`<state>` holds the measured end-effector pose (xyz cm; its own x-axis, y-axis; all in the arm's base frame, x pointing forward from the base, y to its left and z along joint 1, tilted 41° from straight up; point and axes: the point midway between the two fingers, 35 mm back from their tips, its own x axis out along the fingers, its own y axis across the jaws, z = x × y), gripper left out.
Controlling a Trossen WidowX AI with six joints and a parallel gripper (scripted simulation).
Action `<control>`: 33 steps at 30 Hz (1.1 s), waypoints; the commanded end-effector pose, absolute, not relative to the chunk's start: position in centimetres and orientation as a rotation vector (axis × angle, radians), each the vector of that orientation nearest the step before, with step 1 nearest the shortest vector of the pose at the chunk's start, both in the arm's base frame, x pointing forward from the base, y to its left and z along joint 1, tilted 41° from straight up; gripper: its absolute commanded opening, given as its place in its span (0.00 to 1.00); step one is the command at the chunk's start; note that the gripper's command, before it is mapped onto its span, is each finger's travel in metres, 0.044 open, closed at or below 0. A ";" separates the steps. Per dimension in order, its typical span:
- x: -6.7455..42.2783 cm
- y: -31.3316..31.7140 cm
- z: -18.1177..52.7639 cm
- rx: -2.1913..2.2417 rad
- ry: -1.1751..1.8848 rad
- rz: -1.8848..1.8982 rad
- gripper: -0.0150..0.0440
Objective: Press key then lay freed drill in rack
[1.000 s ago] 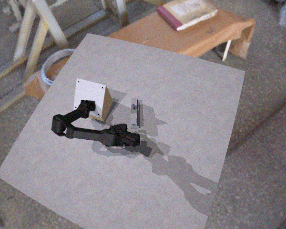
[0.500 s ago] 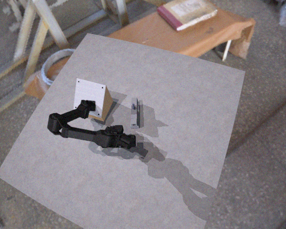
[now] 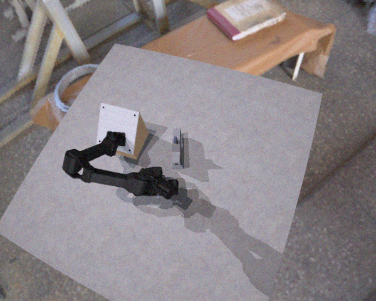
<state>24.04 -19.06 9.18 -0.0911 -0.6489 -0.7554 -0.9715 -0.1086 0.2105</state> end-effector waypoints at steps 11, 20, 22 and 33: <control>24.0 -20.1 8.1 -1.779 1.754 1.066 0.25; 23.9 -20.7 7.4 -1.779 1.755 1.066 0.25; 23.9 -20.8 7.2 -1.779 1.755 1.066 0.25; 24.0 -20.9 7.6 -1.782 1.758 1.053 0.61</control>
